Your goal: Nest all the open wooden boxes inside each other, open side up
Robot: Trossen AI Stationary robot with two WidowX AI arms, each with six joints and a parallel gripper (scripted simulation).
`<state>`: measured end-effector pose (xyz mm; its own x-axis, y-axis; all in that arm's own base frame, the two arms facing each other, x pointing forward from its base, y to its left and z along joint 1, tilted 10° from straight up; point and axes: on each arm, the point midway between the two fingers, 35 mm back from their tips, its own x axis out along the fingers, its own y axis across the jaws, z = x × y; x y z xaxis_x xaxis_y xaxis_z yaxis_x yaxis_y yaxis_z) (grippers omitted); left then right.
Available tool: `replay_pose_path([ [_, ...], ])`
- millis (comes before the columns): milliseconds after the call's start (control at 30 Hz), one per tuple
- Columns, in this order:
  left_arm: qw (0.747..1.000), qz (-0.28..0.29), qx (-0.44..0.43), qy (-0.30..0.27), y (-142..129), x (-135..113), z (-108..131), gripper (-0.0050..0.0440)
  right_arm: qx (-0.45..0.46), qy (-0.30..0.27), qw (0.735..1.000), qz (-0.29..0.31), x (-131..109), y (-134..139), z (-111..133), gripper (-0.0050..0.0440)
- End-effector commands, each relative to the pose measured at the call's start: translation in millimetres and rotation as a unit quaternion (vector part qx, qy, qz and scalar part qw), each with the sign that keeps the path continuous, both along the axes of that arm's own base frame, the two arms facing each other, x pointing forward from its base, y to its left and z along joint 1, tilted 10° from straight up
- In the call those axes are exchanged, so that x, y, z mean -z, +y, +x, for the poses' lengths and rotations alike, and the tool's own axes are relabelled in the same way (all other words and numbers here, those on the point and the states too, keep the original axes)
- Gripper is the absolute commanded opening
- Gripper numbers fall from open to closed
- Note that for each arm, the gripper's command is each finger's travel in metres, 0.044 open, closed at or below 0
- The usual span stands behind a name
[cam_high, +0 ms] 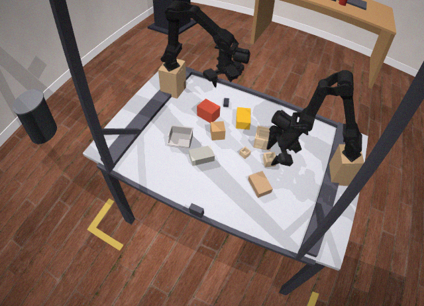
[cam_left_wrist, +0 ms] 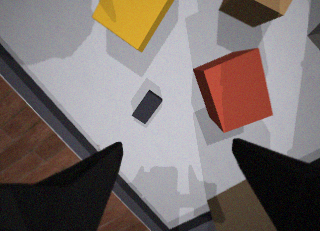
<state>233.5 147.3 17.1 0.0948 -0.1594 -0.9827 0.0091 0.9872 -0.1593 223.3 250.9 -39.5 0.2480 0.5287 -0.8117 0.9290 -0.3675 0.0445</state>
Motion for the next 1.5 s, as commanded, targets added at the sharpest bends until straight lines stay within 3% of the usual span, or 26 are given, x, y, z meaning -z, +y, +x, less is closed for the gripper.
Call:
replay_pose_path([
  [0, 1.0, 0.006, 0.001, -0.011, 4, -6, 5, 0.04, 0.0, -0.002, 1.0, -0.012, -13, 7, 5, 0.04],
  [133, 1.0, 0.006, 0.001, -0.011, 4, -6, 5, 0.04, 0.005, 0.004, 0.999, -0.046, -26, 14, 12, 0.04],
  [500, 1.0, 0.006, 0.001, -0.011, 4, -6, 5, 0.04, 0.006, 0.043, 0.993, -0.111, -22, 7, 3, 0.04],
  [800, 1.0, 0.006, 0.001, -0.011, 4, -6, 5, 0.04, 0.01, 0.077, 0.977, -0.2, -39, 9, 3, 0.04],
  [1467, 1.0, 0.006, 0.001, -0.011, 4, -6, 5, 0.04, 0.009, 0.077, 0.977, -0.199, -42, 7, 2, 0.04],
])
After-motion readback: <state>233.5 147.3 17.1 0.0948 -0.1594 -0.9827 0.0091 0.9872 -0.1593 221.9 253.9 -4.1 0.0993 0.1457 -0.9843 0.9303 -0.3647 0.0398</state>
